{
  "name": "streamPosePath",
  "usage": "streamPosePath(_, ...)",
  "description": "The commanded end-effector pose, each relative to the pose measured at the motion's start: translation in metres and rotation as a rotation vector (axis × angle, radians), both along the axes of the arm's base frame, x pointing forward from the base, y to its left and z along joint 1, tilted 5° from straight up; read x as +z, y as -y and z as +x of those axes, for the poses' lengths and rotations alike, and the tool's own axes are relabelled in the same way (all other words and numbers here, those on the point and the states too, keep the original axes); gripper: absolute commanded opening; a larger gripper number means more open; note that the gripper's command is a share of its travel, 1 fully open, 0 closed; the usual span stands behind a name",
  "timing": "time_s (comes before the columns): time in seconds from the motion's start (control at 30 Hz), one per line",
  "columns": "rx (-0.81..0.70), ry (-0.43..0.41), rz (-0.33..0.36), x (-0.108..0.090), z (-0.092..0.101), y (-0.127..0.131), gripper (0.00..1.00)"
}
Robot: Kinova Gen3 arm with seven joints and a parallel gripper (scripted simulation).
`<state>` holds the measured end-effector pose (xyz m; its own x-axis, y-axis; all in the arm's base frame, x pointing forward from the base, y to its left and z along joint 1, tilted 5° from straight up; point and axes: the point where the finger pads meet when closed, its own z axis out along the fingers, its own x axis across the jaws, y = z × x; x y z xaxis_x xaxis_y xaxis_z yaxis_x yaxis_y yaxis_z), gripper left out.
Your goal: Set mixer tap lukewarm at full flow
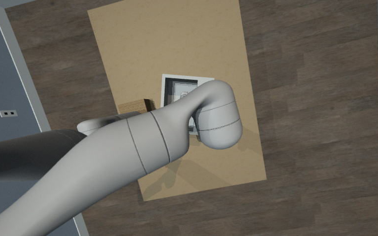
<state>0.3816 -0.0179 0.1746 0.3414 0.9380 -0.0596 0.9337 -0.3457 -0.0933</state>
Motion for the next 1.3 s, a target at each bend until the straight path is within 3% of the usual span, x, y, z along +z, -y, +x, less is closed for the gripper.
streamPosePath(0.0,-0.001,0.028,-0.003,0.0094,0.0071,0.0019,0.0)
streamPosePath(0.83,-0.001,0.028,-0.003,0.0094,0.0071,0.0019,0.0)
streamPosePath(0.87,-0.001,0.028,-0.003,0.0094,0.0071,0.0019,1.0)
streamPosePath(1.27,-0.001,0.028,-0.003,0.0094,0.0071,0.0019,1.0)
